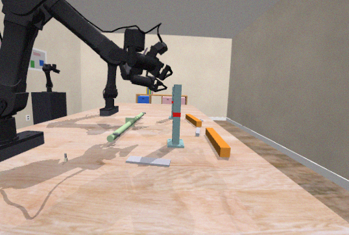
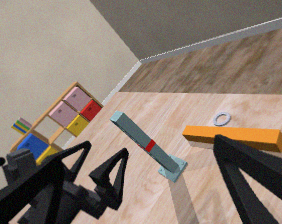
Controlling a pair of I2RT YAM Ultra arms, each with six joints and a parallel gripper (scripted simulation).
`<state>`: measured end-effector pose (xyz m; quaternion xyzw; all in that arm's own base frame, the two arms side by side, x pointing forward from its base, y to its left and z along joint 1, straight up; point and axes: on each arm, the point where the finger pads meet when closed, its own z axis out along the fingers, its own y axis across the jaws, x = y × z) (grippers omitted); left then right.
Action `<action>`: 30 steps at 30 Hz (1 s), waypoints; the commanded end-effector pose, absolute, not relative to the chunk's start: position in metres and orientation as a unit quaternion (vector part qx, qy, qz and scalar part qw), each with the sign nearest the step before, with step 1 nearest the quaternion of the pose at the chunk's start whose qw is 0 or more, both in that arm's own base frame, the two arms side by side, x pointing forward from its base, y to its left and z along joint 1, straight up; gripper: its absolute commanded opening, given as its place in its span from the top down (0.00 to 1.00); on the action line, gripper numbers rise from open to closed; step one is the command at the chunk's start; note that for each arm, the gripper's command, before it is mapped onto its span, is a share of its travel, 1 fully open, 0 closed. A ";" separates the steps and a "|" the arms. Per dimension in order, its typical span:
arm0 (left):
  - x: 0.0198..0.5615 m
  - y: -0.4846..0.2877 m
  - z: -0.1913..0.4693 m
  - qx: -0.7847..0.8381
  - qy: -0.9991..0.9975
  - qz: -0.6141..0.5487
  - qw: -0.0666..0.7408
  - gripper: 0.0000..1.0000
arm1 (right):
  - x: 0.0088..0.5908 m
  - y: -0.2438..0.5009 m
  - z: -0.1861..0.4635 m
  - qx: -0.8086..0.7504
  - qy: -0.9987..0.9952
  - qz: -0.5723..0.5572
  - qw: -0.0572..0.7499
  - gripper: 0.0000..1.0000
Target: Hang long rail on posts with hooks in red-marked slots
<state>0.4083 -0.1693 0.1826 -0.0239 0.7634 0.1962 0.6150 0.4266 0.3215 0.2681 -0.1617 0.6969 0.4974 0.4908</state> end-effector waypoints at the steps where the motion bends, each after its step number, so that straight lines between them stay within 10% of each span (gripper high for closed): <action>1: 0.409 -0.170 0.188 -0.029 0.760 0.192 0.620 0.00 | 0.426 0.321 0.276 -0.164 0.691 0.499 0.497 0.00; 18: 0.409 -0.170 0.188 -0.029 0.760 0.192 0.620 0.00 | 0.426 0.321 0.276 -0.164 0.691 0.499 0.497 0.00; 30: 0.397 -0.154 0.169 0.006 0.776 0.074 0.627 0.00 | 0.420 0.254 0.233 -0.131 0.740 0.292 0.592 0.00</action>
